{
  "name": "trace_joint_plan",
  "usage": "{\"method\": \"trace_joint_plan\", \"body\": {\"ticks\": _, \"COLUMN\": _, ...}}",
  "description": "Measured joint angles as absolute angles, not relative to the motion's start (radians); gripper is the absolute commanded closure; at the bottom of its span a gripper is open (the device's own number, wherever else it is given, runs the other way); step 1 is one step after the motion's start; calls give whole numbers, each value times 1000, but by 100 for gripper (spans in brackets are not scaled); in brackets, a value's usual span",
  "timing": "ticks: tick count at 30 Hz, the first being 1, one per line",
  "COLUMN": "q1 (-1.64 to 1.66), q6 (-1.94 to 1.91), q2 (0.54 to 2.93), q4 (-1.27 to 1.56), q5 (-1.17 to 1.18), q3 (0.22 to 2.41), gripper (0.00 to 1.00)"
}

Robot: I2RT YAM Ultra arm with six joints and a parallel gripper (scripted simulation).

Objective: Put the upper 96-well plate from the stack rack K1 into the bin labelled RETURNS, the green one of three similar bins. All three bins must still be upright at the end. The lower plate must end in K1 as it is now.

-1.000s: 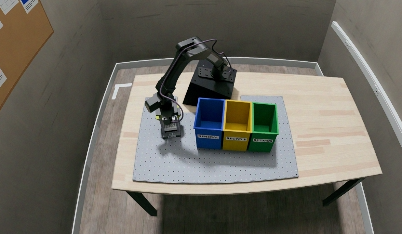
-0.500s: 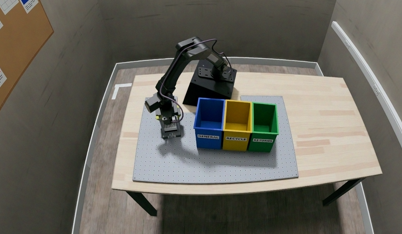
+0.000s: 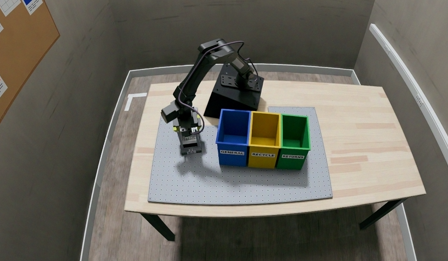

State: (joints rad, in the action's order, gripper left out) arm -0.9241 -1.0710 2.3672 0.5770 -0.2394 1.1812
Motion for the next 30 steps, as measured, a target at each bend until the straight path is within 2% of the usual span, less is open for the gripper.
{"method": "trace_joint_plan", "body": {"ticks": 30, "q1": -955, "q6": -1103, "q2": 2269, "q4": 720, "q5": -236, "q3": 1221, "gripper": 100}}
